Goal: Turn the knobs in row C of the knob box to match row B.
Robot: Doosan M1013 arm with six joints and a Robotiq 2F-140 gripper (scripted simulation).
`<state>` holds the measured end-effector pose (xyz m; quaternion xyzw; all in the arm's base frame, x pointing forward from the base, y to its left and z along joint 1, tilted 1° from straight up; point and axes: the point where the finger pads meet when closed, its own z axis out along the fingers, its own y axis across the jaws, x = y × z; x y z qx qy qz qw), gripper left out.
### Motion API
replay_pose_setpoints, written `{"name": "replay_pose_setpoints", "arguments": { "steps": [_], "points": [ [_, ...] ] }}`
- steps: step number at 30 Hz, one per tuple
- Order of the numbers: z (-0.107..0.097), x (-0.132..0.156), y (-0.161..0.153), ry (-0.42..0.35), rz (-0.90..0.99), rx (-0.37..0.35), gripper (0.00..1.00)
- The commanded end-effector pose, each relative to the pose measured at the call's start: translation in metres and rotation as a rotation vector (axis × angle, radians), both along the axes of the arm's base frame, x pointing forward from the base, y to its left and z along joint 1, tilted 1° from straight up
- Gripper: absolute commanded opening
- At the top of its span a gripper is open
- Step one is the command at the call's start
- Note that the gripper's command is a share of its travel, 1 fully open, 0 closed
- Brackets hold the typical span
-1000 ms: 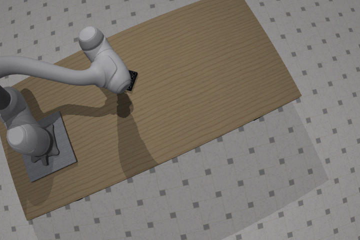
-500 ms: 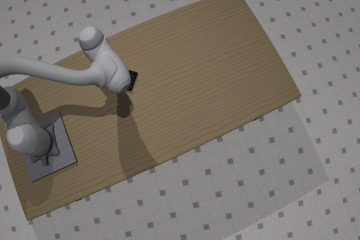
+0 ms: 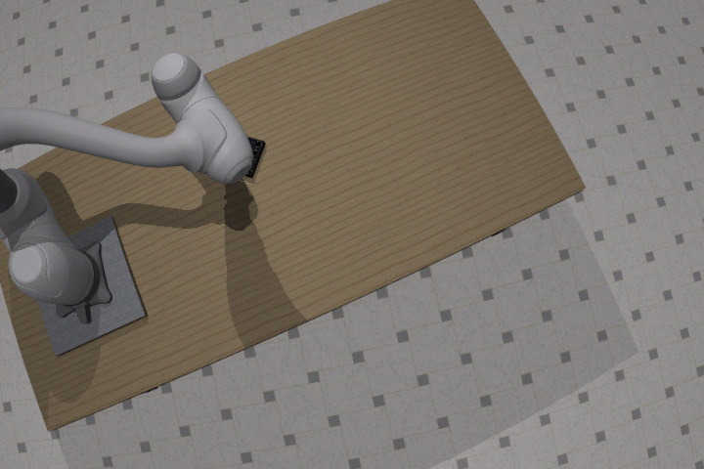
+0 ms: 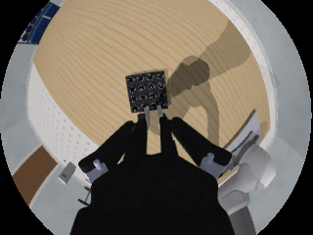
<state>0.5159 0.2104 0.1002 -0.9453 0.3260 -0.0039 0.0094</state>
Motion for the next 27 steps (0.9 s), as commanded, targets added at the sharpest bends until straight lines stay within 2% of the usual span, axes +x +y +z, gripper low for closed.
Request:
{"name": "replay_pose_setpoints", "arguments": {
  "steps": [1,27],
  "points": [
    [-0.002,0.0,0.0,0.0,0.0,0.0,0.12],
    [-0.032,0.0,0.001,0.0,0.0,0.0,0.12]
  ]
}}
